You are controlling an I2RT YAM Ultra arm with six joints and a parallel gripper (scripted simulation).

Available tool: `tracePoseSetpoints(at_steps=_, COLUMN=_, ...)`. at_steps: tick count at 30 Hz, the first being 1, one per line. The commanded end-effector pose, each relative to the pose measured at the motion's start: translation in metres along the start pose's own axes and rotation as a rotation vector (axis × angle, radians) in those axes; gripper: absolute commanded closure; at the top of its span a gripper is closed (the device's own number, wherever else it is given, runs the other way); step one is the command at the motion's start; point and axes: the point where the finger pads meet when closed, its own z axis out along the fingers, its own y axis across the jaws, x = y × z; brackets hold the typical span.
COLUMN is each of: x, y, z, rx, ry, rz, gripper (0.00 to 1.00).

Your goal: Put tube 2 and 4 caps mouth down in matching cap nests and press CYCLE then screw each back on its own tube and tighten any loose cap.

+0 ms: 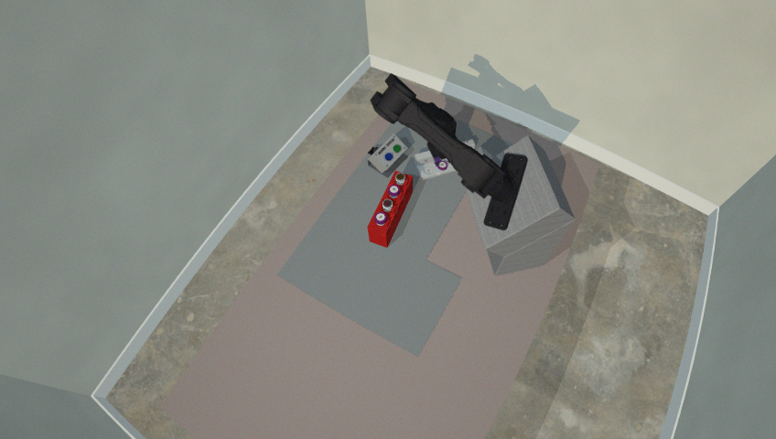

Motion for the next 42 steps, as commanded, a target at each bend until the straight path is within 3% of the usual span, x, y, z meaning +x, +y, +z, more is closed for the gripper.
tracePoseSetpoints(at_steps=1, x=-0.0061, y=-0.0003, z=-0.002, rx=0.002, ry=-0.016, rz=0.0, gripper=0.53)
tracePoseSetpoints(at_steps=42, x=-0.0023, y=0.0001, z=0.007, rx=0.002, ry=-0.016, rz=0.0, gripper=0.53)
